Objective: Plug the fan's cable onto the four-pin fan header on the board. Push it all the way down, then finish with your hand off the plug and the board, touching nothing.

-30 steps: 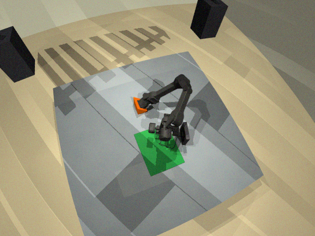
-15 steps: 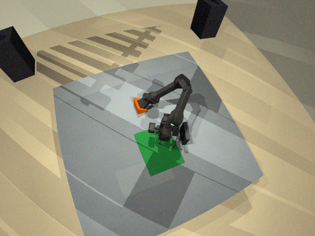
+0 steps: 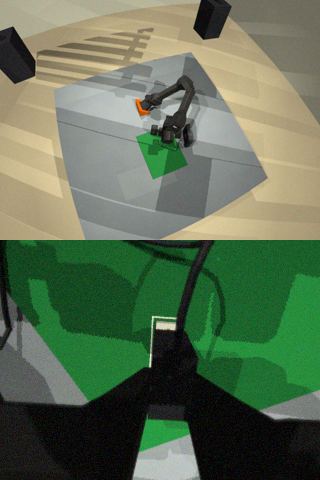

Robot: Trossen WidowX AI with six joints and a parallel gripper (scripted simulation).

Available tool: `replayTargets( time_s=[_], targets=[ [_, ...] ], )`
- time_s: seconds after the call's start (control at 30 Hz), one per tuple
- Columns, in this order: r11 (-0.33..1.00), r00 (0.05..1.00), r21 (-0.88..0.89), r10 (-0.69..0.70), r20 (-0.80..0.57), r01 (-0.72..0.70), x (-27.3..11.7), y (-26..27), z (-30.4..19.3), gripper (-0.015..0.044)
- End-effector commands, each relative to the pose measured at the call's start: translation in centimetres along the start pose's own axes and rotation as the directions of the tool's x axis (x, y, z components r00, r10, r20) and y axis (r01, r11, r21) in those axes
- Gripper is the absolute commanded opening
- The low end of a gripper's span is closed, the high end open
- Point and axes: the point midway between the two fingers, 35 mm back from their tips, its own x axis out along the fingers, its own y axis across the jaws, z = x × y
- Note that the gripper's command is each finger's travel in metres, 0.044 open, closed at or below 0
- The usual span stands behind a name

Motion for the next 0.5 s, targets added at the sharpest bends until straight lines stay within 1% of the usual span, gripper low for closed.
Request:
replayTargets(
  time_s=[0.0,0.47],
  targets=[
    [1.000,1.000,0.004,0.004,0.000,-0.004,0.25,0.01,-0.01,0.0000],
    [1.000,1.000,0.003,0.004,0.000,-0.004,1.18,0.03,-0.01,0.0000]
  ],
)
